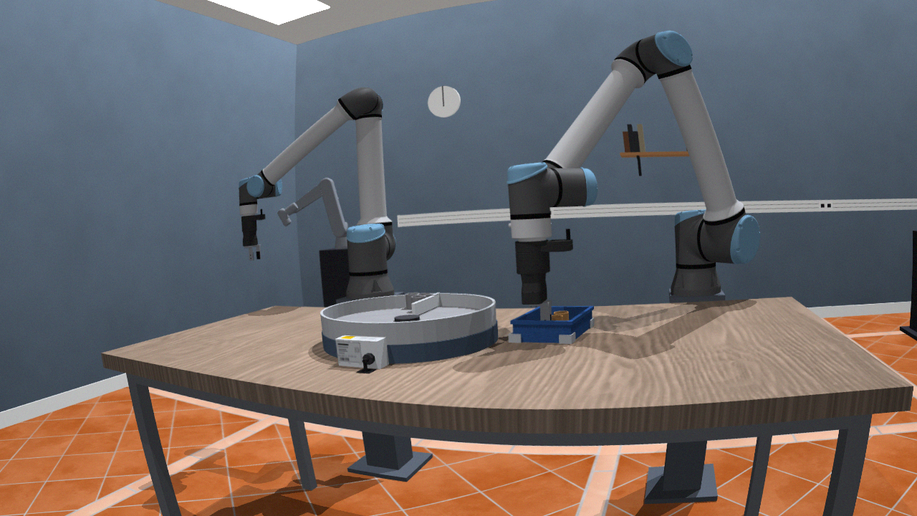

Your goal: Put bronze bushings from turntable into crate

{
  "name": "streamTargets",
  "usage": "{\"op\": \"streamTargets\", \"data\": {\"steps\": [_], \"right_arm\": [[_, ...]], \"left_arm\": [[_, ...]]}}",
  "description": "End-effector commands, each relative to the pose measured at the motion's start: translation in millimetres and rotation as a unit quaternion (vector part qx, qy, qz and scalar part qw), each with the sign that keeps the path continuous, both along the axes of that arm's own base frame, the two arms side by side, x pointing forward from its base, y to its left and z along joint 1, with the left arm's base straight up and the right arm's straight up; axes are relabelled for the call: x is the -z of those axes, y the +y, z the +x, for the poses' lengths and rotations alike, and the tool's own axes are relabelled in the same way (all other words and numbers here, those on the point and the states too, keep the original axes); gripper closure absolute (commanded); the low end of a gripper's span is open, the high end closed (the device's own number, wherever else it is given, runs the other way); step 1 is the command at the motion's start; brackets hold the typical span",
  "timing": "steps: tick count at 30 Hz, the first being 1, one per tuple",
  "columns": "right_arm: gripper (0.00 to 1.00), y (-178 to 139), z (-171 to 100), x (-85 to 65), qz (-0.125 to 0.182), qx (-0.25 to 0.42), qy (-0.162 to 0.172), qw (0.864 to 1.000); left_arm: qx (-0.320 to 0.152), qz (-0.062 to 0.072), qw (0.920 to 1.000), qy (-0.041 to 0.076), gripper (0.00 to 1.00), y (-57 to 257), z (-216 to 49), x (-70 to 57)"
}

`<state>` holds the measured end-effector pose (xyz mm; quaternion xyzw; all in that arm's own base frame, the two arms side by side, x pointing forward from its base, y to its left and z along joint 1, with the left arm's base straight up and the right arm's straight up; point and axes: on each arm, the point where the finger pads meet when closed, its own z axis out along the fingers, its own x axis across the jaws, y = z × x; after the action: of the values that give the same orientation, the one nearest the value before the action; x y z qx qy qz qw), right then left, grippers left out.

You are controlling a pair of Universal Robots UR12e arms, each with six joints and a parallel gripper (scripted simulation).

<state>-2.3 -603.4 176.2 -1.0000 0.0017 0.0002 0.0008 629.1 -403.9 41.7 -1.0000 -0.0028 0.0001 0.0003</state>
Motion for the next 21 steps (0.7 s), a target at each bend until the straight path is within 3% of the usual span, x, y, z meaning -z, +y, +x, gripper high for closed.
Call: {"op": "streamTargets", "data": {"steps": [1, 7, 8, 21], "right_arm": [[0.00, -0.7, 0.2, -0.9, -0.001, 0.000, 0.000, 1.000], [0.00, -0.7, 0.2, -0.9, -0.001, 0.000, 0.000, 1.000], [0.00, -0.7, 0.2, -0.9, -0.001, 0.000, 0.000, 1.000], [0.00, -0.7, 0.2, -0.9, -0.001, 0.000, 0.000, 1.000]], "left_arm": [[0.000, -0.001, 1.0000, -0.001, 1.00, -0.6, 0.6, -1.1], [0.000, -0.001, 1.0000, -0.001, 1.00, -0.6, 0.6, -1.1], [0.000, -0.001, 1.0000, -0.001, 0.62, -0.6, 0.6, -1.1], [0.000, -0.001, 1.0000, -0.001, 0.62, -0.6, 0.6, -1.1]]}}
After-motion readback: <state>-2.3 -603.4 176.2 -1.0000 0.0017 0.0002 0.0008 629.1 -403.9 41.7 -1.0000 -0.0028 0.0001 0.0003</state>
